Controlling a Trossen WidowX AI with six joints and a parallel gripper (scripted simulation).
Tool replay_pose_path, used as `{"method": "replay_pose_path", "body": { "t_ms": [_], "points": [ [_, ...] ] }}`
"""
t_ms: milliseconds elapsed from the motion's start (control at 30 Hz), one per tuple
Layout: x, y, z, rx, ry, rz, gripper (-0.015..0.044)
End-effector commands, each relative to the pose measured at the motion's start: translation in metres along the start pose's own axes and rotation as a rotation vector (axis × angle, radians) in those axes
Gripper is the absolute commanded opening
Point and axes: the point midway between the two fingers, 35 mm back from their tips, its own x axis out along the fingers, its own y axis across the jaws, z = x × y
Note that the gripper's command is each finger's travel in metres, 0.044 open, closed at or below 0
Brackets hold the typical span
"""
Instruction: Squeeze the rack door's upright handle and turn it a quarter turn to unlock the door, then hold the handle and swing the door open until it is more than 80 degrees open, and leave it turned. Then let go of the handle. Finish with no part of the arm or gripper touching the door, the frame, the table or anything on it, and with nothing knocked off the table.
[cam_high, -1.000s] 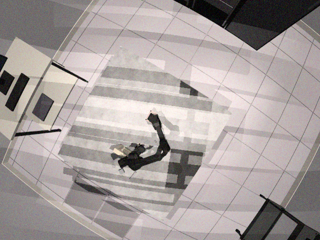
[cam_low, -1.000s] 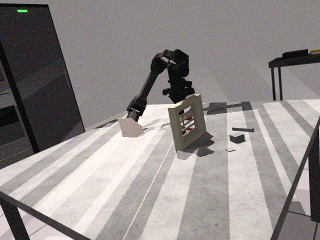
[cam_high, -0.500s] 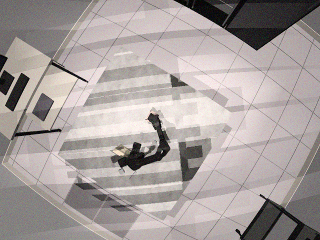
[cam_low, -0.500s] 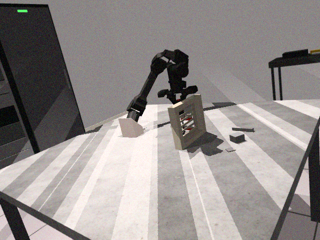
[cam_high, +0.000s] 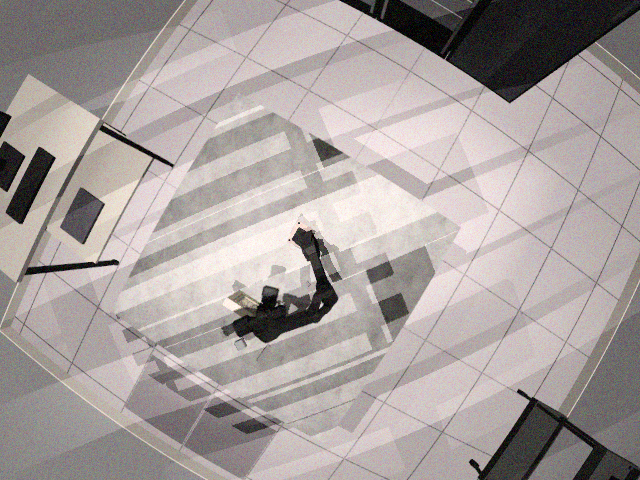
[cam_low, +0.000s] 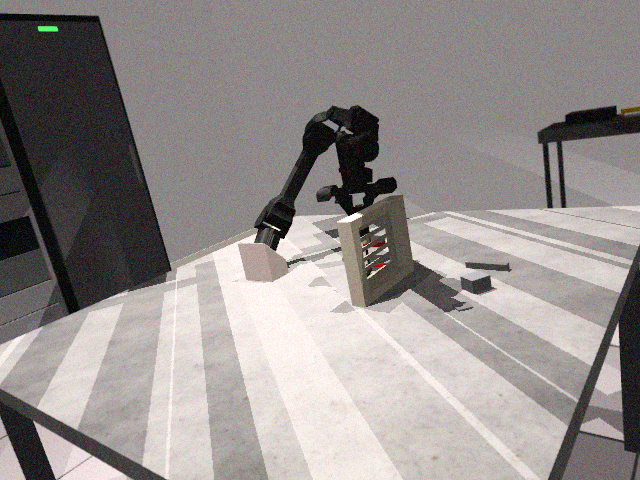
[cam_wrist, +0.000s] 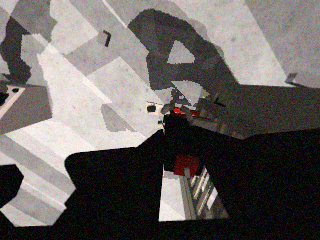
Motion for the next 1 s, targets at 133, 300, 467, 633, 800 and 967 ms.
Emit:
{"method": "replay_pose_path", "body": {
  "t_ms": [133, 300, 467, 633, 800, 967],
  "points": [
    [0.0011, -0.0017, -0.001, -0.031, 0.006, -0.002, 0.0024],
    [0.0011, -0.0017, -0.001, -0.031, 0.006, -0.002, 0.0024],
    [0.0011, -0.0017, -0.001, -0.031, 0.006, -0.002, 0.0024],
    [0.0011, -0.0017, -0.001, -0.031, 0.006, -0.002, 0.0024],
    [0.0011, -0.0017, -0.001, -0.031, 0.006, -0.002, 0.0024],
    [0.0011, -0.0017, -0.001, -0.031, 0.006, -0.002, 0.0102]
  ]
}}
